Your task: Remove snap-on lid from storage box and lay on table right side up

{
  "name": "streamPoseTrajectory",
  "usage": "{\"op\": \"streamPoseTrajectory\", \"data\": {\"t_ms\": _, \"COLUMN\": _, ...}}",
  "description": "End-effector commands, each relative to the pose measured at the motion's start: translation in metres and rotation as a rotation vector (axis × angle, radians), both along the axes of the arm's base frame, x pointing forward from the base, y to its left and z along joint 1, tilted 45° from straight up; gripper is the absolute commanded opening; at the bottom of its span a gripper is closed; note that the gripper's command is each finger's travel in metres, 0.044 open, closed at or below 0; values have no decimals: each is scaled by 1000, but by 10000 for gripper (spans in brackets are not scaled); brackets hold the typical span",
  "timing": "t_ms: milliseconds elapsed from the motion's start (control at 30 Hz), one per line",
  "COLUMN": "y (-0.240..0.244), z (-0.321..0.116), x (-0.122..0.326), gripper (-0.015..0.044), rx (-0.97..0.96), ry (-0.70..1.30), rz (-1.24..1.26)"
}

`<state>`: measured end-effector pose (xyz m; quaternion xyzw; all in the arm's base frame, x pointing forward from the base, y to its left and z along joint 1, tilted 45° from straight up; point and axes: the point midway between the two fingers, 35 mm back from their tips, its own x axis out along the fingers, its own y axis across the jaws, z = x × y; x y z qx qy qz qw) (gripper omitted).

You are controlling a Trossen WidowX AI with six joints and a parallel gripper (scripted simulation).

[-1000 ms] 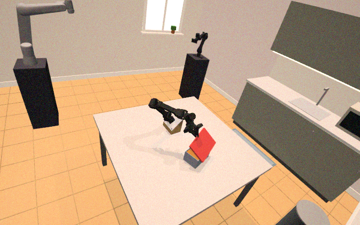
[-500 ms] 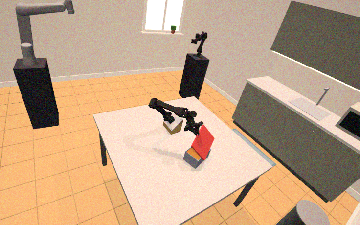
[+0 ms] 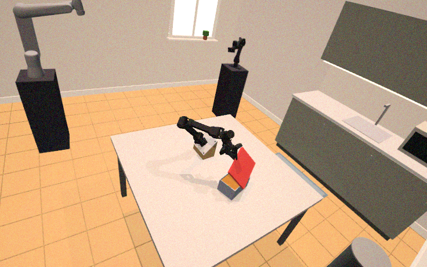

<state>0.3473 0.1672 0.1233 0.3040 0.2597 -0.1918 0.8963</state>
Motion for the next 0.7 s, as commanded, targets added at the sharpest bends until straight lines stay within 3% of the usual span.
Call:
{"op": "streamPoseTrajectory", "data": {"t_ms": 0, "y": 8, "z": -7, "x": -4, "gripper": 0, "rx": 3, "ry": 0, "rz": 7}}
{"op": "streamPoseTrajectory", "data": {"t_ms": 667, "y": 34, "z": -34, "x": -19, "gripper": 0, "rx": 5, "ry": 0, "rz": 7}}
